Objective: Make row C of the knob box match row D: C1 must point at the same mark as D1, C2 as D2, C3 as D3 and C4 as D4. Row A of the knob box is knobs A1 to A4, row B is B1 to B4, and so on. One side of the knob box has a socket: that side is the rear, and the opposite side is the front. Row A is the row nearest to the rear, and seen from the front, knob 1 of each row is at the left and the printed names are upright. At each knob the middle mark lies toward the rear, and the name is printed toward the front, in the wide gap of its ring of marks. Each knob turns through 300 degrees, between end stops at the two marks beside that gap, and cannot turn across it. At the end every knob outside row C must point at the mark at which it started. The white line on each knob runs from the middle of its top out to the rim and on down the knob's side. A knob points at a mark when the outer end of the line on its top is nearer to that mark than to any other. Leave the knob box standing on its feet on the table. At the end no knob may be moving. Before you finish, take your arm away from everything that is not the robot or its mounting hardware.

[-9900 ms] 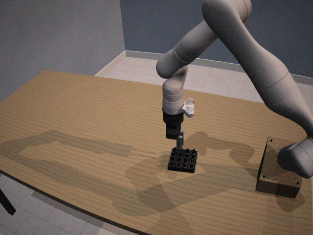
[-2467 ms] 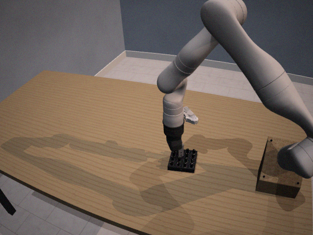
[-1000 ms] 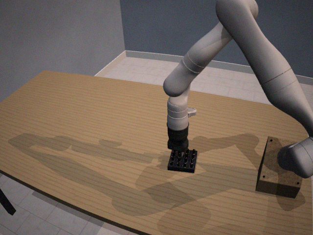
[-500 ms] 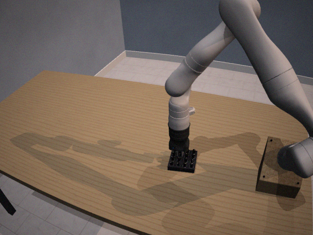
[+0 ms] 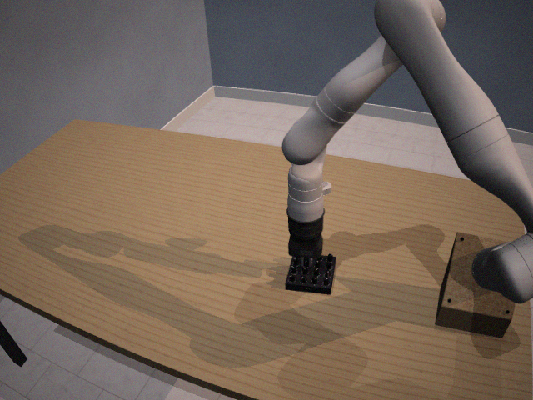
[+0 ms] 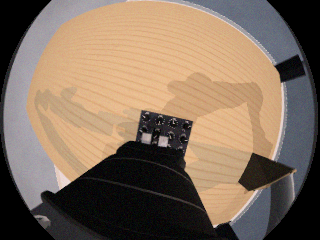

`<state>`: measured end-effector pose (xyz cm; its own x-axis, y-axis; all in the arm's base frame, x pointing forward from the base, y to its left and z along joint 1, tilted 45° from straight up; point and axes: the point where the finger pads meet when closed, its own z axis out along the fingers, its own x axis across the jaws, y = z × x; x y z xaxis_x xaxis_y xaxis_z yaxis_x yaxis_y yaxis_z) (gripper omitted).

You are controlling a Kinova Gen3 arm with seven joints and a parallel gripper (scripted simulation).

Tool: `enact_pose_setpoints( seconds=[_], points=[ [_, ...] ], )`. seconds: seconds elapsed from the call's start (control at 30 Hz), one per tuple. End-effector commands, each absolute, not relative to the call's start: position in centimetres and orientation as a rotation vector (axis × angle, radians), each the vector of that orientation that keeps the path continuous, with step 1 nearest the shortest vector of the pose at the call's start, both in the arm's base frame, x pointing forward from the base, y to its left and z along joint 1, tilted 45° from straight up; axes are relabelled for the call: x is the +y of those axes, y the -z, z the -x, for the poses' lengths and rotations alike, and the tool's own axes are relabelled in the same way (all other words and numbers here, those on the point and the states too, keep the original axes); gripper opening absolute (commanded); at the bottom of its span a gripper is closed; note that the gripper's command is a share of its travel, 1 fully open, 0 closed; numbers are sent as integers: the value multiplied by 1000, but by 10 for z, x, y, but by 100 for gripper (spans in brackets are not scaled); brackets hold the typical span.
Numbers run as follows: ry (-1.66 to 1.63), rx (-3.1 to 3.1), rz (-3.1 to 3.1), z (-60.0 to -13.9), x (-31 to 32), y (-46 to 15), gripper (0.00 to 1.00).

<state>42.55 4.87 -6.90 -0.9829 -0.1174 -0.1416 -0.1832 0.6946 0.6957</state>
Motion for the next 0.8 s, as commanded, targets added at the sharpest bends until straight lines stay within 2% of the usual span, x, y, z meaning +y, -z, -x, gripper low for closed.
enact_pose_setpoints(
  seconds=[0.0,0.5,0.53,0.77],
  points=[
    [-1167,2811,250,-426,48,69,30],
    [-1167,2811,251,-426,48,69,30],
    [-1167,2811,251,-426,48,69,46],
    [-1167,2811,251,-426,48,69,46]
  ],
)
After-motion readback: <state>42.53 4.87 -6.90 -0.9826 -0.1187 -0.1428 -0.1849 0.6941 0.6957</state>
